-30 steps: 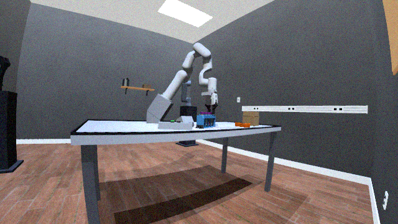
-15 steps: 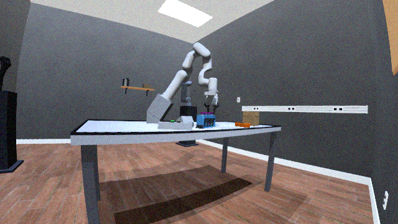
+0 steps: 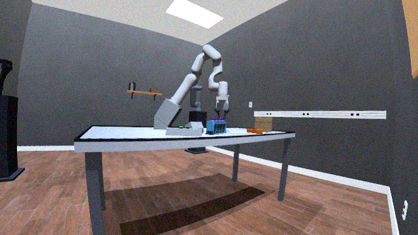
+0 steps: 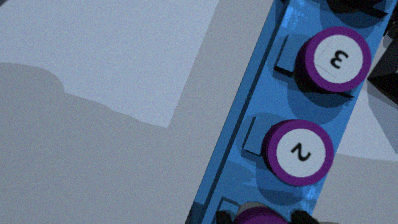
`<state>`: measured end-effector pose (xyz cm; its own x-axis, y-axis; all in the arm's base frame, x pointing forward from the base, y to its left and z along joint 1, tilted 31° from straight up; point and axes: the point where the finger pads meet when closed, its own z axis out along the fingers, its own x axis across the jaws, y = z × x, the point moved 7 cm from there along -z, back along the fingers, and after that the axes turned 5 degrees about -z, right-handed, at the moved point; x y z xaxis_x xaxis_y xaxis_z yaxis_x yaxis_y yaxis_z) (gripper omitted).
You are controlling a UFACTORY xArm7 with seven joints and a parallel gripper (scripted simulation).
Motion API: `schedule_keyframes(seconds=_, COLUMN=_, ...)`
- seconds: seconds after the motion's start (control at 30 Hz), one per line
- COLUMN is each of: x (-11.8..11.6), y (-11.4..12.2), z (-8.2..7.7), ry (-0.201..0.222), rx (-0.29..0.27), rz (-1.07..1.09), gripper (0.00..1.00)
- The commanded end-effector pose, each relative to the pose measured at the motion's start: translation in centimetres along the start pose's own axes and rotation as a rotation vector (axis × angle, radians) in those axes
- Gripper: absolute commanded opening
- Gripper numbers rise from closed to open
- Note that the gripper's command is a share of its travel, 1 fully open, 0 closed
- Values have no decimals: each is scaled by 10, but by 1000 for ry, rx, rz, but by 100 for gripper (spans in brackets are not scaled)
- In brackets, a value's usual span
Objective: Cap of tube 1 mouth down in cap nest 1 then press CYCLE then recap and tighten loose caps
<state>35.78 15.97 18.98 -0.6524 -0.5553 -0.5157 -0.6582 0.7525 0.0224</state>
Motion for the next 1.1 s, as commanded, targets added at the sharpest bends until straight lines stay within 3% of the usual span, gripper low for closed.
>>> schedule_keyframes(seconds=0.0, x=-1, y=-1, z=-1, ry=-9, rx=-2, rz=-2, gripper=0)
schedule_keyframes(seconds=0.2, x=-1, y=-1, z=-1, ry=-9, rx=-2, rz=-2, gripper=0)
schedule_keyframes(seconds=1.07, x=-1, y=-1, z=1, ry=-8, rx=-6, rz=784, gripper=0)
